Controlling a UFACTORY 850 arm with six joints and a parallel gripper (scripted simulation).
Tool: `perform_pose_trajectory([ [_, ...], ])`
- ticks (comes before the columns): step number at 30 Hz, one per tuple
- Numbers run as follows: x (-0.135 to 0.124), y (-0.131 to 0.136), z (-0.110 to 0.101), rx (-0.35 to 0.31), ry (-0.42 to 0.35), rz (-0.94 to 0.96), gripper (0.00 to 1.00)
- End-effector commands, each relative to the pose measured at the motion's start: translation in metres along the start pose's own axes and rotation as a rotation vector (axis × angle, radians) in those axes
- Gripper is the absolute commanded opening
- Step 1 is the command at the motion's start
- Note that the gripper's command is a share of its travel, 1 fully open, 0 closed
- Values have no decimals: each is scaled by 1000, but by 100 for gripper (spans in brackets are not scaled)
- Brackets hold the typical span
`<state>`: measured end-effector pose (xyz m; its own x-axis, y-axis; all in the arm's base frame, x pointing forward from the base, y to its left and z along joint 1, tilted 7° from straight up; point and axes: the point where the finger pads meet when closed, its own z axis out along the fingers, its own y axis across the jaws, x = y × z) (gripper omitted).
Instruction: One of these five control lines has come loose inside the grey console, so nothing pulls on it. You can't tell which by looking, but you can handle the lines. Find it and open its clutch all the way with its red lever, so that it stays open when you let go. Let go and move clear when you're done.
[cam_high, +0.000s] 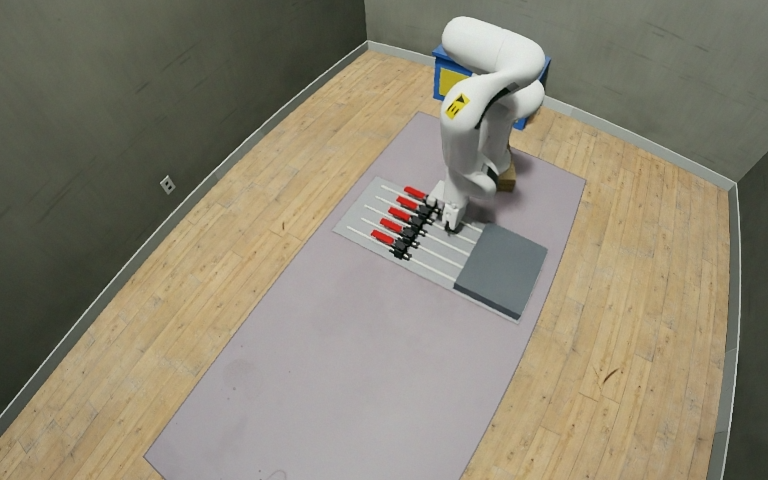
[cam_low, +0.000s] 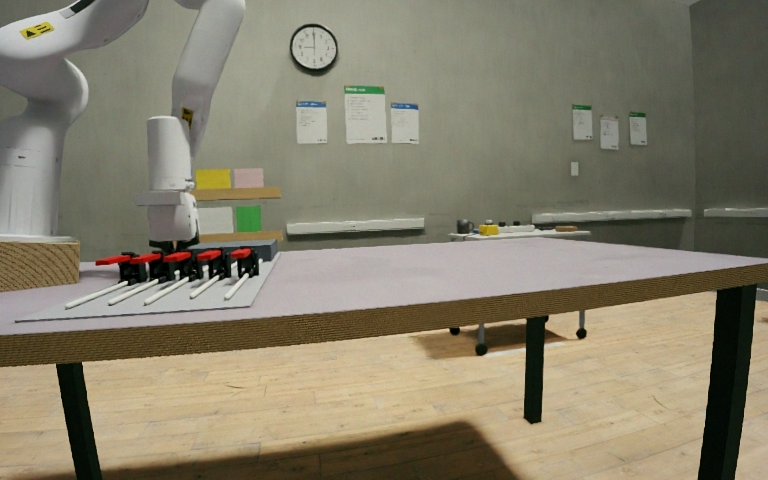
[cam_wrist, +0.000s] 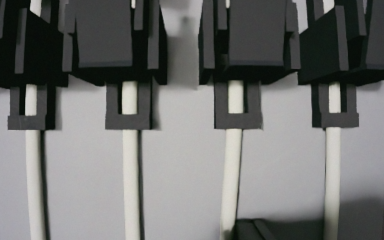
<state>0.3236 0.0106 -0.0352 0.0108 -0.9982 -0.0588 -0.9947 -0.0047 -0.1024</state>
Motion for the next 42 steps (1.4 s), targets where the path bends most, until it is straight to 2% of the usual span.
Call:
perform_pose_trajectory([
  [1, 0, -6, 0, 1, 0, 0, 0],
  [22, 0, -23, 0, 1, 0, 0, 0],
  [42, 0, -25, 0, 1, 0, 0, 0],
])
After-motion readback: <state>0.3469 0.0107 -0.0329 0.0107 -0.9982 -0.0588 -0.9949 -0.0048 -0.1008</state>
